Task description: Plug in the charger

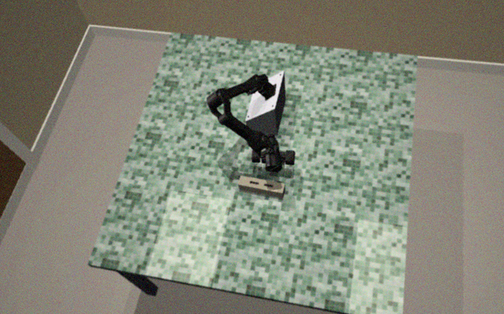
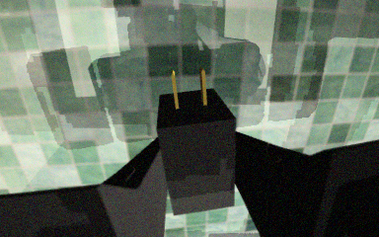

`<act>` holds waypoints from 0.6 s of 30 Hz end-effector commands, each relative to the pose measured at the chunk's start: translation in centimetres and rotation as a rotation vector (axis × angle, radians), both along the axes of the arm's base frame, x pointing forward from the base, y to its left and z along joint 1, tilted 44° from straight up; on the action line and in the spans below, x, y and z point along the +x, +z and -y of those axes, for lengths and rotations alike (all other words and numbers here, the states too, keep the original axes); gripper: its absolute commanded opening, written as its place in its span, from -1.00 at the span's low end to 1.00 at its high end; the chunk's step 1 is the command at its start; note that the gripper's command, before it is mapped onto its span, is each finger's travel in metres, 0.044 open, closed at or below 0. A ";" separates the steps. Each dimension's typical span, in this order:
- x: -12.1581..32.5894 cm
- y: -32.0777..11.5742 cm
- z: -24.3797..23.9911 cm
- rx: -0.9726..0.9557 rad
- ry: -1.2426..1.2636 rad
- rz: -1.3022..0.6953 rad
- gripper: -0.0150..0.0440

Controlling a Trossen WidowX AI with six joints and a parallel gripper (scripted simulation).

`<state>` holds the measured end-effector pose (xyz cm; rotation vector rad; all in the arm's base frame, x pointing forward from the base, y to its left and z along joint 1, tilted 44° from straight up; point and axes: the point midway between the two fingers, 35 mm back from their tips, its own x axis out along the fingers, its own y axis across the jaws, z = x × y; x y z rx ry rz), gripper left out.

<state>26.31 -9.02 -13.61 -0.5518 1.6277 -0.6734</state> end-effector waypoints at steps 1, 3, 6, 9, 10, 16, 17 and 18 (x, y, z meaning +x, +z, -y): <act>-0.1 -0.3 0.0 0.001 -0.039 0.034 -0.49; 0.0 -0.3 0.1 0.001 -0.040 0.035 -0.49; 0.3 -0.3 0.1 0.000 -0.043 0.038 -0.49; 0.6 -0.3 0.2 0.000 -0.047 0.042 -0.49; 0.7 -0.3 0.2 0.000 -0.048 0.043 -0.49; 1.4 -0.4 0.4 -0.001 -0.056 0.050 -0.49; 1.5 -0.4 0.4 -0.002 -0.057 0.052 -0.49; 1.6 -0.4 0.4 -0.002 -0.059 0.053 -0.49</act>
